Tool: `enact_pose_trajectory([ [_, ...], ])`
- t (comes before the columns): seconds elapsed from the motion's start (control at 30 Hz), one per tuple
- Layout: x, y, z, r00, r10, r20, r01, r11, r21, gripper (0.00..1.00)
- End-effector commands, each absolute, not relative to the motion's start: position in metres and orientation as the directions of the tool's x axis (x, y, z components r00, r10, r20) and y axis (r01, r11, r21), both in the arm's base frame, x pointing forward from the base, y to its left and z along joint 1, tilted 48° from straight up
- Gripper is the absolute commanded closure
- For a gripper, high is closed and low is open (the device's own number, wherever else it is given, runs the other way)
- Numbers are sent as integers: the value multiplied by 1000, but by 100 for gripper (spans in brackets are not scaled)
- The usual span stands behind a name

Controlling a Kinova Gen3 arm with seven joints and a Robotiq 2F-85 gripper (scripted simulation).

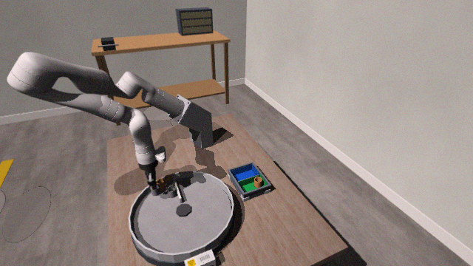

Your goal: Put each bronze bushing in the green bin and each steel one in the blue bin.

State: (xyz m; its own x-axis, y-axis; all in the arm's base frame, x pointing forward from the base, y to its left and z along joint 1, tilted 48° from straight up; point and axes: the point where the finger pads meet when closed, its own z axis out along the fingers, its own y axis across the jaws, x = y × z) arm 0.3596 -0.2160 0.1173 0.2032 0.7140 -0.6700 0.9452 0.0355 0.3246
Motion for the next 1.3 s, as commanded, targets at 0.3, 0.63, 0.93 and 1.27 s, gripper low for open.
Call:
enact_pose_trajectory([
  [0.3, 357, -222, 112, 204, 711, -673, 949, 27, 315, 82],
  [0.63, 359, -227, 107, 204, 711, -673, 948, 27, 316, 82],
  [0.93, 360, -231, 103, 204, 711, -673, 949, 27, 316, 82],
  [1.27, 362, -237, 97, 204, 711, -673, 949, 27, 315, 82],
])
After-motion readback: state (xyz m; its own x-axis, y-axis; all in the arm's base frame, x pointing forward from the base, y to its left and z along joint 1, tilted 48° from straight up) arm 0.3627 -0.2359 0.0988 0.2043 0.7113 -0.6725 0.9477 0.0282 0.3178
